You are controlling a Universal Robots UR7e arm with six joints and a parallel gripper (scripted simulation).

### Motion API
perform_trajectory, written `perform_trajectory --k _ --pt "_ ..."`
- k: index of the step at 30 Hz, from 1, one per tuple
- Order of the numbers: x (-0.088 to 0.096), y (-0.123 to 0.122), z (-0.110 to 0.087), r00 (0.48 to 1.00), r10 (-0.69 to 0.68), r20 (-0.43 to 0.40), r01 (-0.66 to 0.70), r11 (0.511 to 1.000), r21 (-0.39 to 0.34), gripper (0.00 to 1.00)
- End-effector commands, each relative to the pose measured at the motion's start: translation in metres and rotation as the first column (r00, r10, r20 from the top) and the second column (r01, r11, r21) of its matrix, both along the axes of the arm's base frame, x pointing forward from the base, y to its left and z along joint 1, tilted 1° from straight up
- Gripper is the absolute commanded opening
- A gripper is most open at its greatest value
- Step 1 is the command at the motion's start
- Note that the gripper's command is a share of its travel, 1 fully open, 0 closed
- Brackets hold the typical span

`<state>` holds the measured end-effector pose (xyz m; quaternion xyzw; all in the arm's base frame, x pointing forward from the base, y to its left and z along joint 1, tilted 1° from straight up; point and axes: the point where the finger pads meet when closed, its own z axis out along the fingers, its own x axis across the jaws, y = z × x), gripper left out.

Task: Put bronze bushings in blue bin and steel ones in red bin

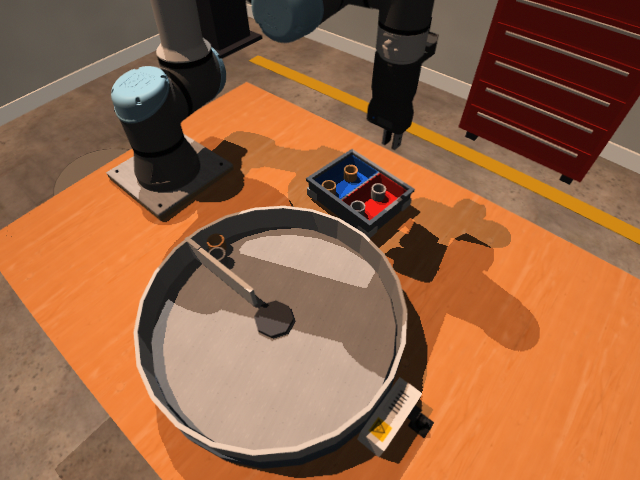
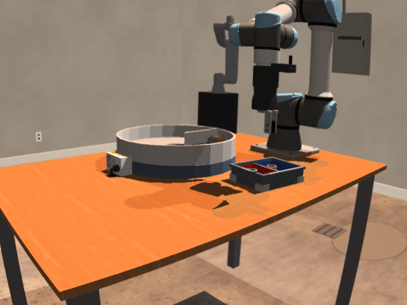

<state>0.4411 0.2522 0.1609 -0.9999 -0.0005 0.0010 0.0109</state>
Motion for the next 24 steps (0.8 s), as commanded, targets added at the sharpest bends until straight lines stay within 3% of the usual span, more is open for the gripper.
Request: perform_trajectory --k 1,12,15,17,19,22,24 --pt "0.0 0.0 0.001 1.0 0.0 0.002 0.0 1.0 0.0 0.42" --pt "0.0 0.0 0.001 1.0 0.0 0.002 0.0 1.0 0.0 0.42" --pt "-0.009 -0.031 -0.003 1.0 0.0 0.001 0.0 1.0 0.0 0.4" --pt "-0.009 -0.031 -0.003 1.0 0.0 0.001 0.0 1.0 0.0 0.4" --pt "-0.015 -0.052 -0.005 1.0 0.0 0.001 0.0 1.0 0.0 0.4" --pt "-0.015 -0.052 -0.005 1.0 0.0 0.001 0.0 1.0 0.0 0.4" --pt "-0.021 -0.073 -0.007 1.0 0.0 0.001 0.0 1.0 0.0 0.4"
